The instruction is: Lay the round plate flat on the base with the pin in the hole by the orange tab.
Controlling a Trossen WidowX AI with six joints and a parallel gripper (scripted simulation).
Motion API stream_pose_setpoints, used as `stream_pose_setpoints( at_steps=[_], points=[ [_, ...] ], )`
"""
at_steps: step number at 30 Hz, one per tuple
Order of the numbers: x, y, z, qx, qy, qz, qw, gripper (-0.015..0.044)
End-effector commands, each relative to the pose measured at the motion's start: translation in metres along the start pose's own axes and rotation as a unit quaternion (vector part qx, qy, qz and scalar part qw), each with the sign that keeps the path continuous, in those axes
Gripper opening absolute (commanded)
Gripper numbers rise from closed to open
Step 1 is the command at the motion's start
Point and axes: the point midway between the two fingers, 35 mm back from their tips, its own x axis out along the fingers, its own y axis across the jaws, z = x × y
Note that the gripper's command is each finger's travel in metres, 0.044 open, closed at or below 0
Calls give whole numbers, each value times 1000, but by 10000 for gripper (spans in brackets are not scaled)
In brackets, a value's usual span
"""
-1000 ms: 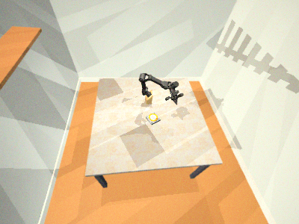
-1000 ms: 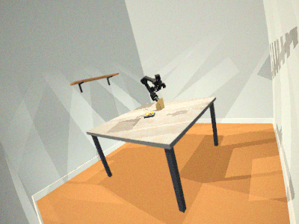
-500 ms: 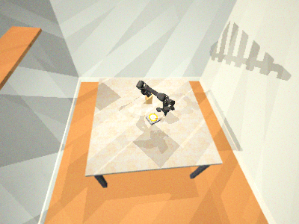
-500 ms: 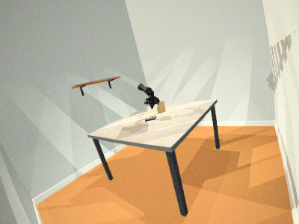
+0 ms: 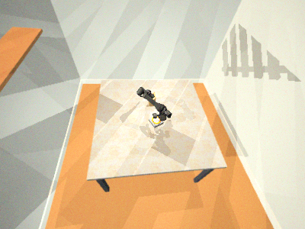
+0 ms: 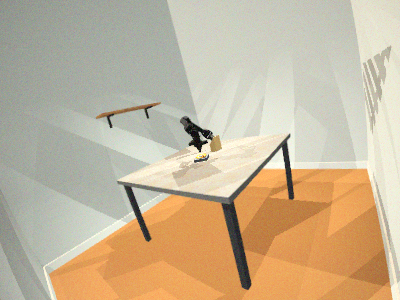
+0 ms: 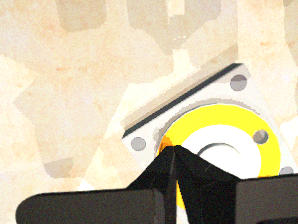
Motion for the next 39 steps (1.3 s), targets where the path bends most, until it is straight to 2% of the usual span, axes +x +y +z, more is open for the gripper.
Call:
stream_pose_setpoints(
  at_steps=[1,6,39],
  points=[
    [20,-2,-2,-3,8,-1,1000,0],
    [41,-2,-3,-2,8,-2,1000,0],
    [41,13,-41,-3,8,-2,1000,0]
  ],
)
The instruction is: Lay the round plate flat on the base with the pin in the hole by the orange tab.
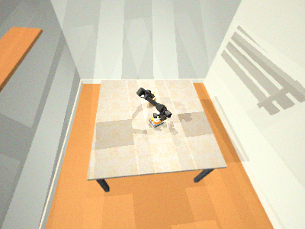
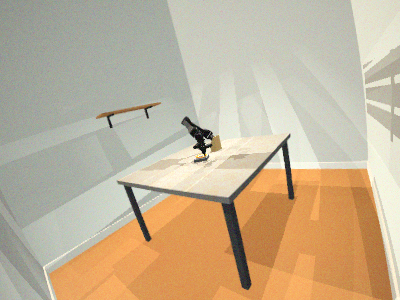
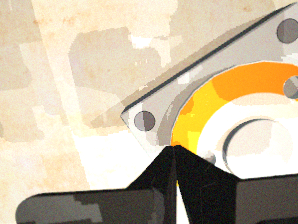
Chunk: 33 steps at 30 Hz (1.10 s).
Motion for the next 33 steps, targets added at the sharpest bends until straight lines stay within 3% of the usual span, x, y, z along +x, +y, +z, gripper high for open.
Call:
stream_pose_setpoints(
  at_steps=[1,33],
  points=[
    [1,1,-8,-1,5,1,1000,0],
    [0,-14,-44,-2,5,1,1000,0]
  ],
)
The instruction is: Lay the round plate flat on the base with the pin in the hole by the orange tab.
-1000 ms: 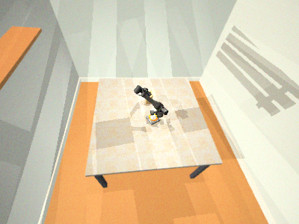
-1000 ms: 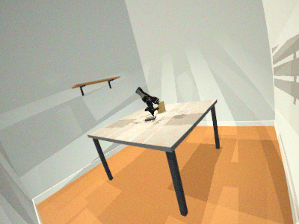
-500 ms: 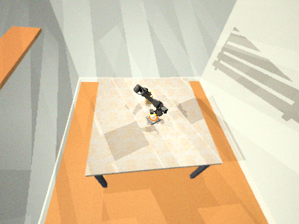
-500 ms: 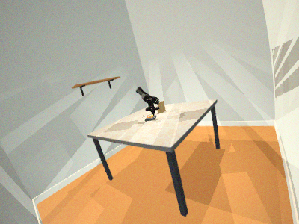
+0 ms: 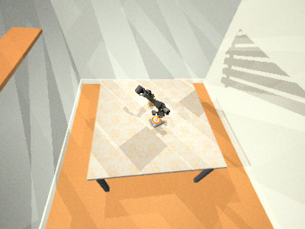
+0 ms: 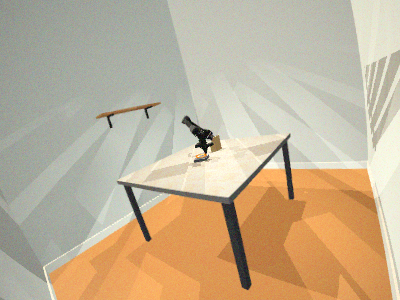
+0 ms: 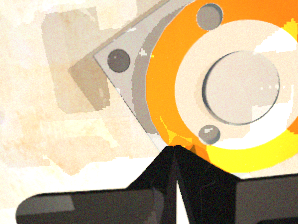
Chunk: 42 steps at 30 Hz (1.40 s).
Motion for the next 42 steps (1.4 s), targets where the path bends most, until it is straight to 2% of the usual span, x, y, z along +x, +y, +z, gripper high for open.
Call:
stream_pose_setpoints(
  at_steps=[1,42],
  points=[
    [1,-4,-6,0,2,-1,1000,0],
    [-4,-42,-20,0,3,-2,1000,0]
  ],
)
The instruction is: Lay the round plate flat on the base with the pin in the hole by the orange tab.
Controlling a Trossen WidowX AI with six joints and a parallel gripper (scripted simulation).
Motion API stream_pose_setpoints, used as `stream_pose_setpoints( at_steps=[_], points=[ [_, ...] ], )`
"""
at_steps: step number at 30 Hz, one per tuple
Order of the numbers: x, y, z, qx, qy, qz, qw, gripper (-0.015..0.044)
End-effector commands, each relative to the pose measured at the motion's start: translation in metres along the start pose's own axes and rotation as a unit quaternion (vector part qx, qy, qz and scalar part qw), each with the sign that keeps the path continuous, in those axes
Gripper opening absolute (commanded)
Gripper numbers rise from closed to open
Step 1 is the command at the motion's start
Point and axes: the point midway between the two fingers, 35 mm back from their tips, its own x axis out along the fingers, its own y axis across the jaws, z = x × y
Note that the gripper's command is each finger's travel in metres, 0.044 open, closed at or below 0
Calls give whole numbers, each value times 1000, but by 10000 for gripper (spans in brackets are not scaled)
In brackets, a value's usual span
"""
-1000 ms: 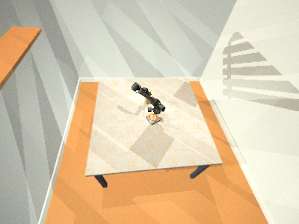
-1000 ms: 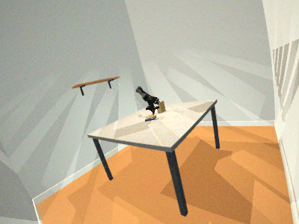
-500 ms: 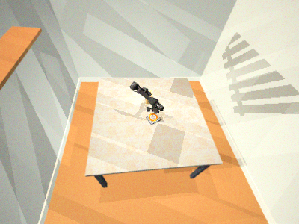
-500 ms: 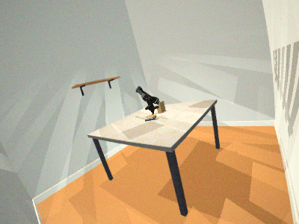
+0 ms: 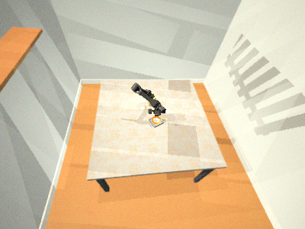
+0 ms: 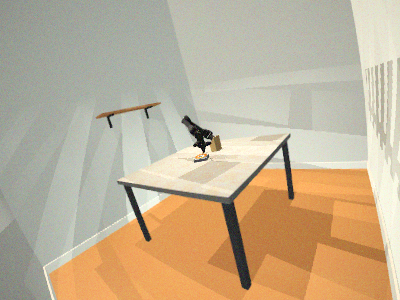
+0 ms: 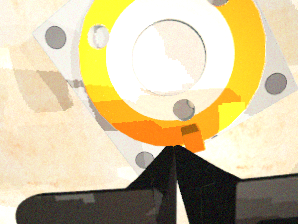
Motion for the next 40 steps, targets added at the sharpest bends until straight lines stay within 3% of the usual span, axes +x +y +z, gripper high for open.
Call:
stream_pose_setpoints(
  at_steps=[1,12,22,40],
  points=[
    [1,-5,-1,-2,0,-4,1000,0],
    [1,-11,1,-2,0,-4,1000,0],
    [-42,-11,-3,-3,1,-3,1000,0],
    [-34,-11,-2,-6,0,-6,1000,0]
  ],
)
